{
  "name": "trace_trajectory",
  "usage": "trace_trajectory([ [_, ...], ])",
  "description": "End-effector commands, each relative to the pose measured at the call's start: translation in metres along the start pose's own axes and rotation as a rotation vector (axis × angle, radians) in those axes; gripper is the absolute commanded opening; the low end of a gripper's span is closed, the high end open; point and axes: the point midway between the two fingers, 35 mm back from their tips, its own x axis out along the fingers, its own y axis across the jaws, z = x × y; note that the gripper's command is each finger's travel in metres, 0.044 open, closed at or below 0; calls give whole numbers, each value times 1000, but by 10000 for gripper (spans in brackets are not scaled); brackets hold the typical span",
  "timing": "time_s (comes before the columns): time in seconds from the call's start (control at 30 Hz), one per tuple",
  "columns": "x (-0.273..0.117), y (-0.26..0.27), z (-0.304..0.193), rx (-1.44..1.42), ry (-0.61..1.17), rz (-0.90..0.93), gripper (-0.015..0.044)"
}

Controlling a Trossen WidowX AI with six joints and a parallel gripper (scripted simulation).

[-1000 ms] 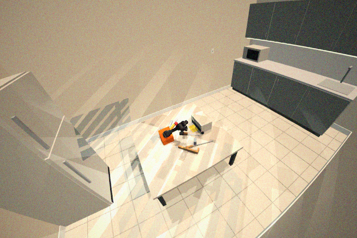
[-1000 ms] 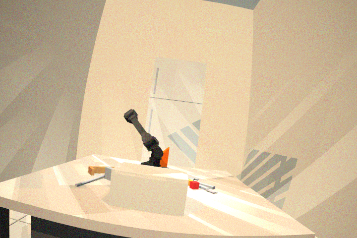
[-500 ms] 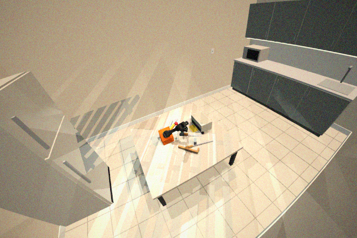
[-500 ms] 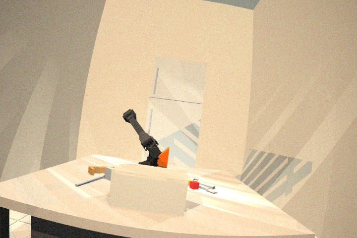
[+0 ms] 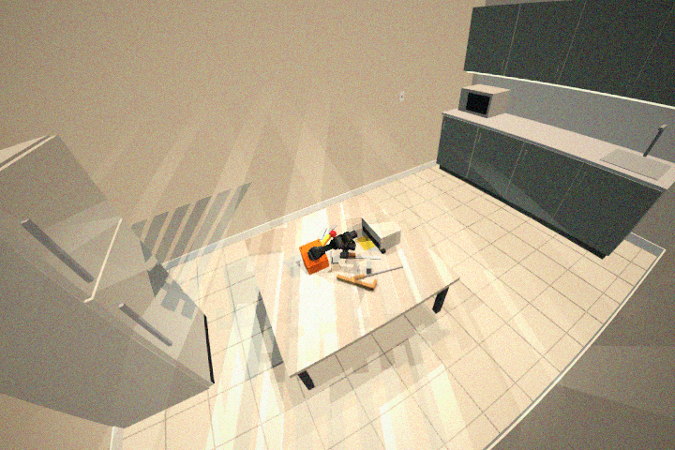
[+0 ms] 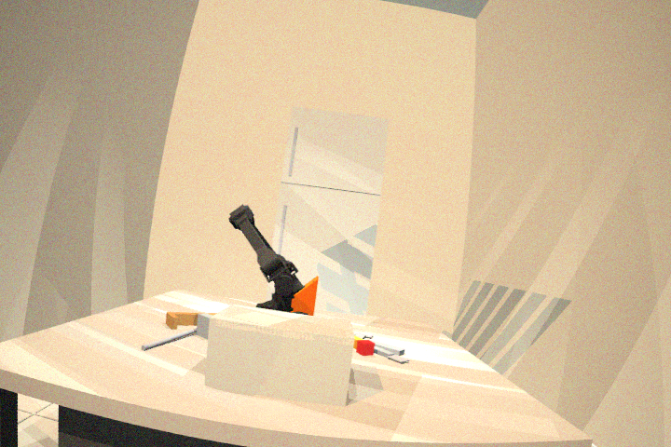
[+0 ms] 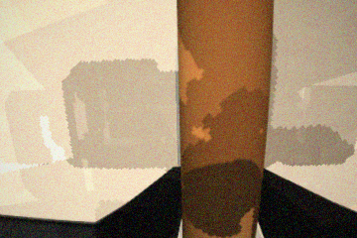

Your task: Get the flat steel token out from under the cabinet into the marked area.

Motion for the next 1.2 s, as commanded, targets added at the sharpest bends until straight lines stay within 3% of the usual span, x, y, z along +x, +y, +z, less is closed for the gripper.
trace_trajectory([
  [0.0,-1,-5,2,0,-4,0,0],
  [1.17,0,-39,15,0,-4,-1,0],
])
